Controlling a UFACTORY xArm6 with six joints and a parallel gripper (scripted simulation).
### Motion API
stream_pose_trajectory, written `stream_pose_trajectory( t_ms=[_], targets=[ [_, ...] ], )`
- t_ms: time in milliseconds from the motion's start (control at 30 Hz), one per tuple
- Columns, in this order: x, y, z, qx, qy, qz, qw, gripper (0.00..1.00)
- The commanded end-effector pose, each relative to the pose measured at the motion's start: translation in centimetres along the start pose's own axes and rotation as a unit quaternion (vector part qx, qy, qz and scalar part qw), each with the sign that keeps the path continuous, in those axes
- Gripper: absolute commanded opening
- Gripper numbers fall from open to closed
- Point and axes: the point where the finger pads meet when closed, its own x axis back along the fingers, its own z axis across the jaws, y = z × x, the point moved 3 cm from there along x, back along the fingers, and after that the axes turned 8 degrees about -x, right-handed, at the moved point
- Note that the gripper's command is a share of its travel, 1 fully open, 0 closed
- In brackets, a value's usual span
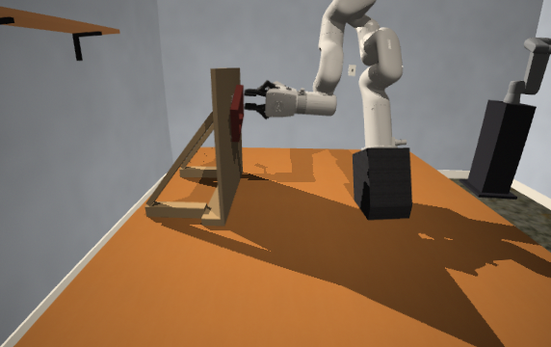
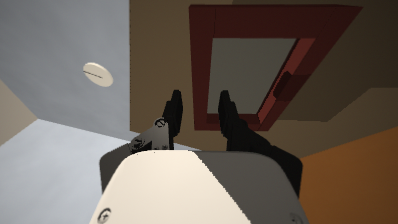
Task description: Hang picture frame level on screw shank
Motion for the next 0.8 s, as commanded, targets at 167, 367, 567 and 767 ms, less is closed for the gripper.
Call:
stream_pose_trajectory(
  t_ms=[167, 367, 567, 767],
  targets=[
    [-1.5, 0.0, -0.1, 0.0, -0.001, 0.001, 1.0, 0.5],
    [-2.3, 0.0, -0.1, 0.0, -0.001, 0.001, 1.0, 0.5],
    [-2.9, 0.0, -0.1, 0.0, -0.001, 0.001, 1.0, 0.5],
    [-3.1, 0.0, -0.1, 0.0, -0.001, 0.001, 1.0, 0.5]
  ],
)
